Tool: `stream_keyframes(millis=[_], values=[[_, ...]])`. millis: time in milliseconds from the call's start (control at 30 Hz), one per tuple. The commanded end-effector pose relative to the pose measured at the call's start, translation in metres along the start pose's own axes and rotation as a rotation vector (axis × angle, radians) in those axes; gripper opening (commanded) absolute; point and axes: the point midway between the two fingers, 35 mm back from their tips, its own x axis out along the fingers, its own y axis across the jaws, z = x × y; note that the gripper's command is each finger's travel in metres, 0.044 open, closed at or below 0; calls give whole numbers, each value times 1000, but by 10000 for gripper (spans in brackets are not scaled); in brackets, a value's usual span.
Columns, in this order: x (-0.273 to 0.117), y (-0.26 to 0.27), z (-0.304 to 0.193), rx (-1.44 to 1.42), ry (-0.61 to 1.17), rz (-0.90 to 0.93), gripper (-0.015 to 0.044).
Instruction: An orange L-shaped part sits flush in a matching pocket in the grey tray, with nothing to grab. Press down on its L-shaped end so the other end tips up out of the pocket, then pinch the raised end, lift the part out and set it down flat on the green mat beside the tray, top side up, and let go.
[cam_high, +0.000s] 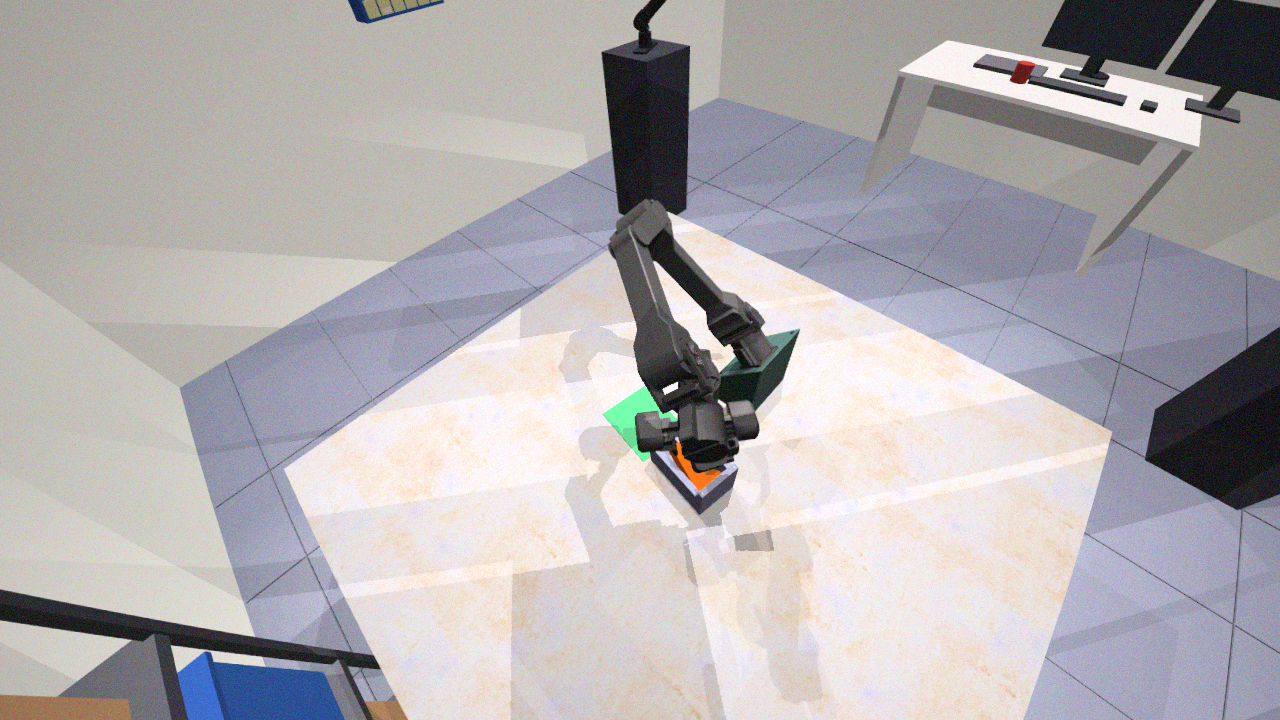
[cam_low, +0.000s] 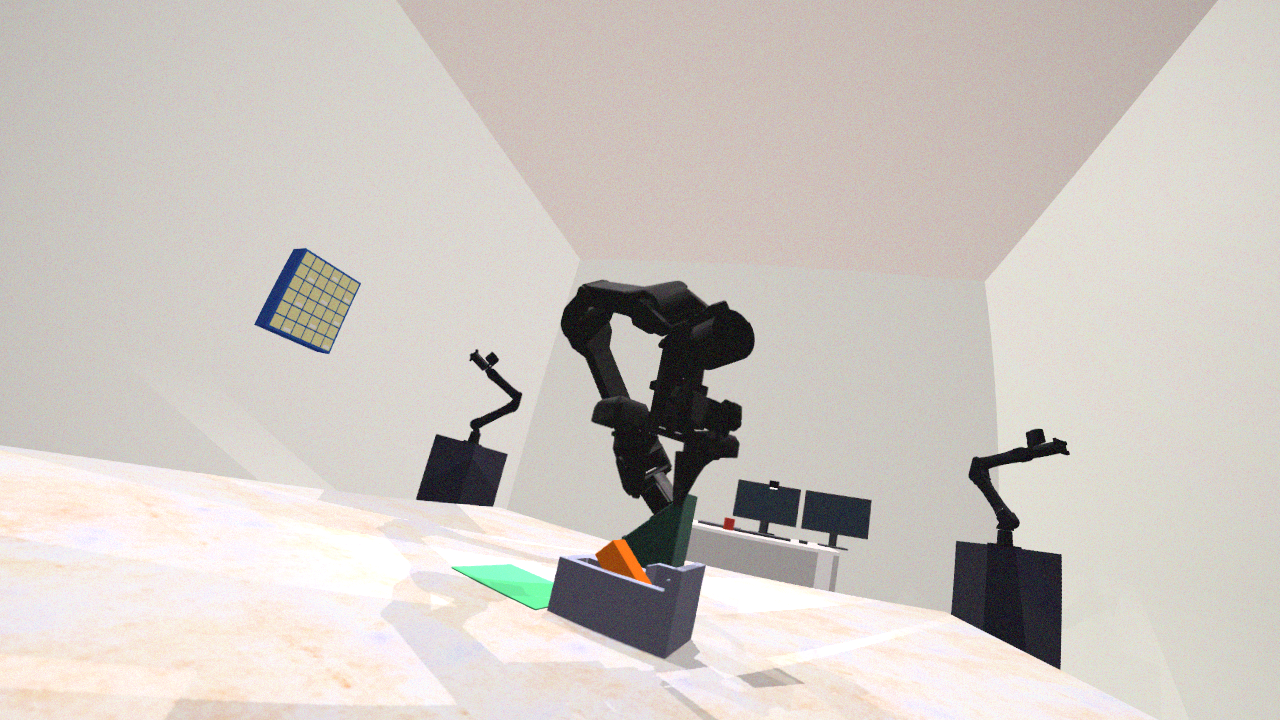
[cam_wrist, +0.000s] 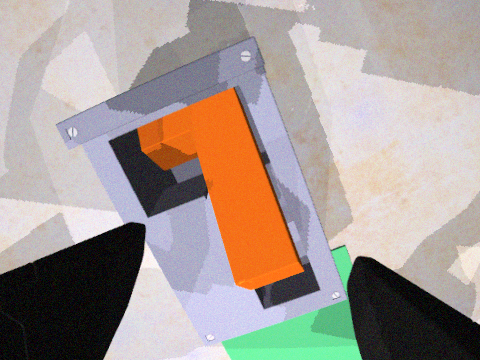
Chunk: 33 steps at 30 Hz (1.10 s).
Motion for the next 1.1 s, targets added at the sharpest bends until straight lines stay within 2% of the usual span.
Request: stream_keyframes(millis=[0, 367, 600, 1067], values=[[6, -13, -29, -543, 32, 10, 280], [7, -14, -30, -558, 32, 11, 280], [36, -14, -31, -557, 33, 10, 280], [54, -14, -31, -557, 32, 10, 280]])
